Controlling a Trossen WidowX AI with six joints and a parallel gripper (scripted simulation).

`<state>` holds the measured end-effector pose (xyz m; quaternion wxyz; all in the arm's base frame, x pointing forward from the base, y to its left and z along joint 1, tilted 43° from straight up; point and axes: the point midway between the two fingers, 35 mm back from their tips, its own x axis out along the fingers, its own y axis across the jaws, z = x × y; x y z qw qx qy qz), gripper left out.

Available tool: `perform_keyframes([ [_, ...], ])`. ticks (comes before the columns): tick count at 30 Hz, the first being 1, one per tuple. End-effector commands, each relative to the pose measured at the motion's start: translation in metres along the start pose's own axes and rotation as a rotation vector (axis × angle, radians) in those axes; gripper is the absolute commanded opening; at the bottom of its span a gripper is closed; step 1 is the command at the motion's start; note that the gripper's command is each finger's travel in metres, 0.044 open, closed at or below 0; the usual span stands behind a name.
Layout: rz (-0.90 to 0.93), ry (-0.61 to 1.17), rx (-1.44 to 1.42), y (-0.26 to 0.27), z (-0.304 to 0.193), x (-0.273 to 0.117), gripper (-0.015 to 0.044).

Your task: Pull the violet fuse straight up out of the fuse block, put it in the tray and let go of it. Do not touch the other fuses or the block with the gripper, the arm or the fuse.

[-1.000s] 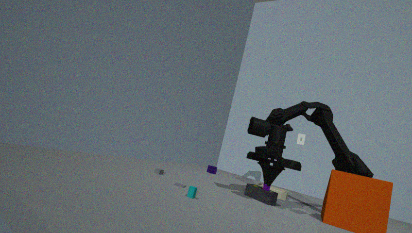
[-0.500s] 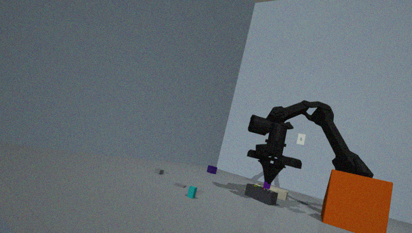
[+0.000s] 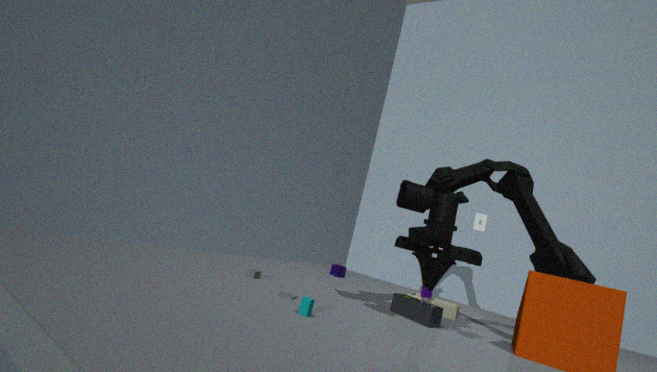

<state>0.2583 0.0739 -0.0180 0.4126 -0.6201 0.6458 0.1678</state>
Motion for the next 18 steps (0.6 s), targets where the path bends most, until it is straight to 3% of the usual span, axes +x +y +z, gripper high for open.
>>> perform_keyframes([
  [1, 0.0, -0.004, 0.003, 0.0, 0.001, -0.003, 0.0],
  [18, 0.0, -0.004, 0.003, 0.0, 0.001, -0.026, 0.0],
])
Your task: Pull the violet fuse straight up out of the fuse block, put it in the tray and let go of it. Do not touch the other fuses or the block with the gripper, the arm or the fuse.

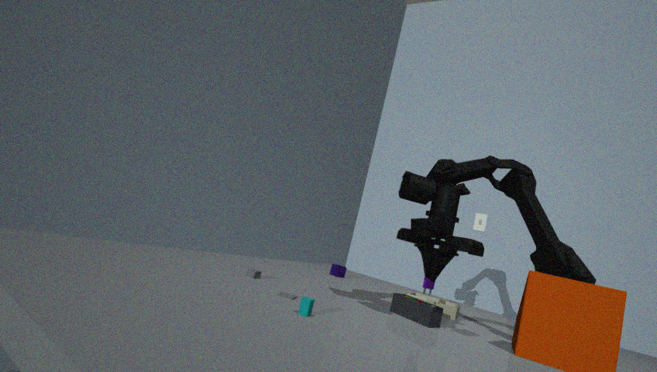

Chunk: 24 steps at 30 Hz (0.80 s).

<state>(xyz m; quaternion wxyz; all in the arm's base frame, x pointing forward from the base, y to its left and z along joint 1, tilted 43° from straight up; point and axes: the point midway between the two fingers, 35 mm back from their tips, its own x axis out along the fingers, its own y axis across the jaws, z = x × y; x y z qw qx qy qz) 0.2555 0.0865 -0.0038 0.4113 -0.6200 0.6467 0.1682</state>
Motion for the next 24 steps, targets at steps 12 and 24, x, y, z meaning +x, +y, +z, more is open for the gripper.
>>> perform_keyframes([
  [12, 0.007, -0.027, 0.0, -0.036, -0.033, -0.009, 0.0],
  [24, 0.004, -0.034, 0.0, -0.081, -0.103, -0.008, 0.0],
])
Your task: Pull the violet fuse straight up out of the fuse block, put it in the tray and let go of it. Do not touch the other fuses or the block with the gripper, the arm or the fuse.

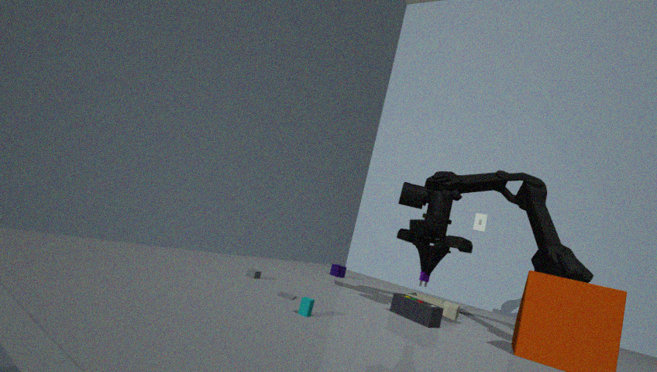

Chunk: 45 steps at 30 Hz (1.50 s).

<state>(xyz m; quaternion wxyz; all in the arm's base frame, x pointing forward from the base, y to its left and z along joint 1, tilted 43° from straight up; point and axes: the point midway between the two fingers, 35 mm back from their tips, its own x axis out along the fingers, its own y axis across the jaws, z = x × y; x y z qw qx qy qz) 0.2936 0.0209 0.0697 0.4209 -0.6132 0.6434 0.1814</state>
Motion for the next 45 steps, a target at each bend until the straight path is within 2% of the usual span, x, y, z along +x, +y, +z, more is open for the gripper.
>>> perform_keyframes([
  [1, -0.009, 0.001, 0.001, -0.015, -0.029, -0.002, 0.0],
  [14, -0.02, 0.037, 0.006, -0.037, -0.117, -0.005, 0.0],
  [22, -0.02, 0.038, 0.006, -0.038, -0.118, -0.004, 0.0],
  [45, -0.021, 0.04, 0.006, -0.038, -0.12, 0.032, 0.0],
])
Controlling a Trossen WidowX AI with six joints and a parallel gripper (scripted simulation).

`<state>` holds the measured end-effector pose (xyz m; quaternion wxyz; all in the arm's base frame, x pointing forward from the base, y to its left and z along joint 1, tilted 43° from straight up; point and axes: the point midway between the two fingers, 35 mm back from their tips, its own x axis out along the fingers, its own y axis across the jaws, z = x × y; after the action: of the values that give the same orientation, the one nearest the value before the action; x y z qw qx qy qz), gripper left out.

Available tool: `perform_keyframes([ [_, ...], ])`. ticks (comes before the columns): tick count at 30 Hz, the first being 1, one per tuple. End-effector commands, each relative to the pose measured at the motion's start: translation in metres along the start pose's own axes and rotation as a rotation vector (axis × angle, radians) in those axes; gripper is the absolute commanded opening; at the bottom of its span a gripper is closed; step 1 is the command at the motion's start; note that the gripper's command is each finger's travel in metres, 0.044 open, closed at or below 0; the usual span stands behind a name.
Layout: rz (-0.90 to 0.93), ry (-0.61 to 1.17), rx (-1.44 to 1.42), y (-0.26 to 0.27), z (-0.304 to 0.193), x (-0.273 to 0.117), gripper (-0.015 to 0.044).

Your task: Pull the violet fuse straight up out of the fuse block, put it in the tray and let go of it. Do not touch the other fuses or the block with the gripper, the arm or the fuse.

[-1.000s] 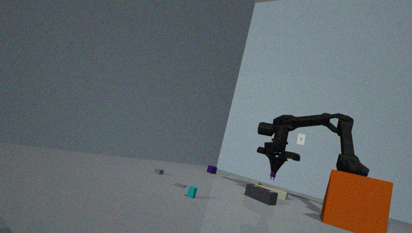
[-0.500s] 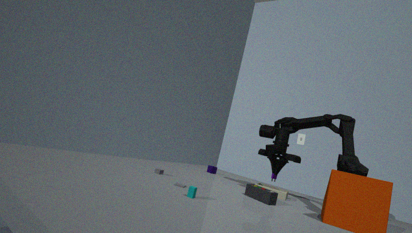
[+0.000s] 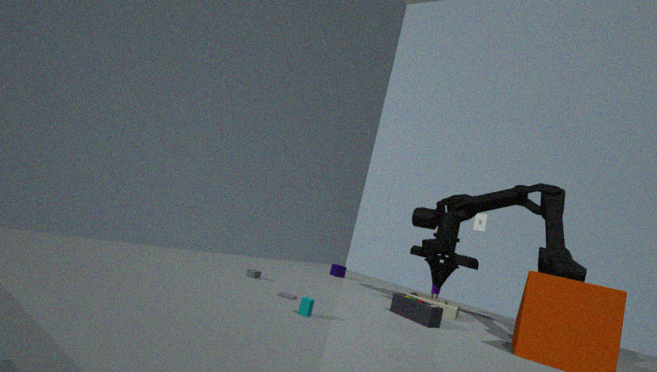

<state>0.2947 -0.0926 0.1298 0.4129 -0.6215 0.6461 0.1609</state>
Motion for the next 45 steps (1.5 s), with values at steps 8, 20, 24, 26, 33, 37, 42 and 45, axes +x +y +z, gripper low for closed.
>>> perform_keyframes([
  [8, 0.001, 0.002, 0.0, 0.0, -0.001, 0.005, 0.0105],
  [20, 0.002, -0.003, -0.004, 0.0, 0.0, -0.029, 0.033],
  [24, 0.002, -0.003, -0.005, 0.001, 0.0, -0.032, 0.033],
  [26, 0.002, -0.003, -0.005, 0.001, 0.0, -0.032, 0.033],
  [33, 0.006, -0.004, -0.009, 0.001, 0.001, -0.029, 0.033],
  [37, 0.006, -0.004, -0.009, 0.001, 0.001, -0.029, 0.033],
  [42, 0.006, -0.004, -0.009, 0.001, 0.001, -0.029, 0.033],
  [45, 0.006, -0.004, -0.009, 0.001, 0.001, -0.029, 0.033],
])
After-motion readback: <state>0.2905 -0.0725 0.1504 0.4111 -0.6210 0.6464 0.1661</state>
